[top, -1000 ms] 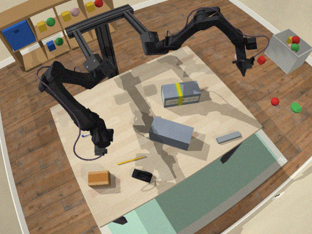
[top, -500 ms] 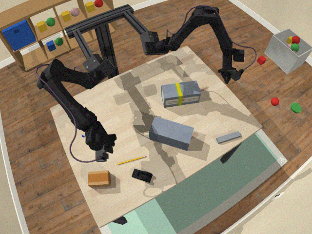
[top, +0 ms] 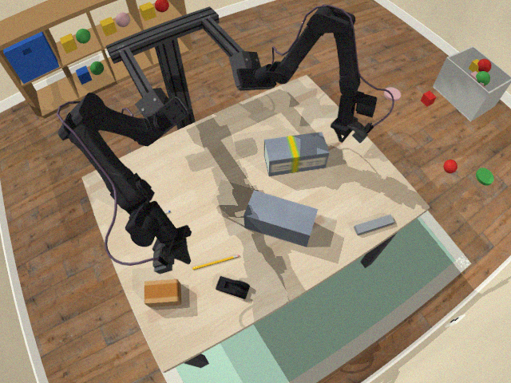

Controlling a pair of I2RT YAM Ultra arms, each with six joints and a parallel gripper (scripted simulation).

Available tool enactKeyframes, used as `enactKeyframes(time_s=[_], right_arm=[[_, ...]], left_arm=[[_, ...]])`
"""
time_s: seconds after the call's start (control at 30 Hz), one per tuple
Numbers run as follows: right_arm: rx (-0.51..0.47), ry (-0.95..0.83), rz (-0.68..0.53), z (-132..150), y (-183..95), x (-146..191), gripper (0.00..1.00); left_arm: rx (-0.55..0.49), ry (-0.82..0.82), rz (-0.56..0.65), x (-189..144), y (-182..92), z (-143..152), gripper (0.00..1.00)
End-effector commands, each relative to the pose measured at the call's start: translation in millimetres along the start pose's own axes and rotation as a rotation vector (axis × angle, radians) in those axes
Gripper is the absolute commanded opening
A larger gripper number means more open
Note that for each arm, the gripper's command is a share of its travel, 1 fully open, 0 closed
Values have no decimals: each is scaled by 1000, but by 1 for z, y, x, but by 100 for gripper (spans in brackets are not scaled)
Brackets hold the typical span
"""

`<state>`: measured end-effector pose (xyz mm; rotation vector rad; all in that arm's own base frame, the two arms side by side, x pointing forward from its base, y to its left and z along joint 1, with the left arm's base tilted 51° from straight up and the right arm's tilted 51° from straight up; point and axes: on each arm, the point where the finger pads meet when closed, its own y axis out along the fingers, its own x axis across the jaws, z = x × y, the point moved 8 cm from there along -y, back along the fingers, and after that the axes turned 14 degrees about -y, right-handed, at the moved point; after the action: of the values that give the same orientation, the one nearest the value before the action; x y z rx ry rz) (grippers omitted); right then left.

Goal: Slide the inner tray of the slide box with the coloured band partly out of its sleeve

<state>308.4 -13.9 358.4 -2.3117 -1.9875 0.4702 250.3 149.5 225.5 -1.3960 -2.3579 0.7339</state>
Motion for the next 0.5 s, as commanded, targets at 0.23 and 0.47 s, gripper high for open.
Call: enactKeyframes(time_s=[0.23,0.47], right_arm=[[-331,-83,-139,-62,-21,5,1],[-360,-69,-132,-70,-37,4,1]], left_arm=[[2,-201,-233,-20,3,62,1],[32,-150,-179,-30,7,60,1]])
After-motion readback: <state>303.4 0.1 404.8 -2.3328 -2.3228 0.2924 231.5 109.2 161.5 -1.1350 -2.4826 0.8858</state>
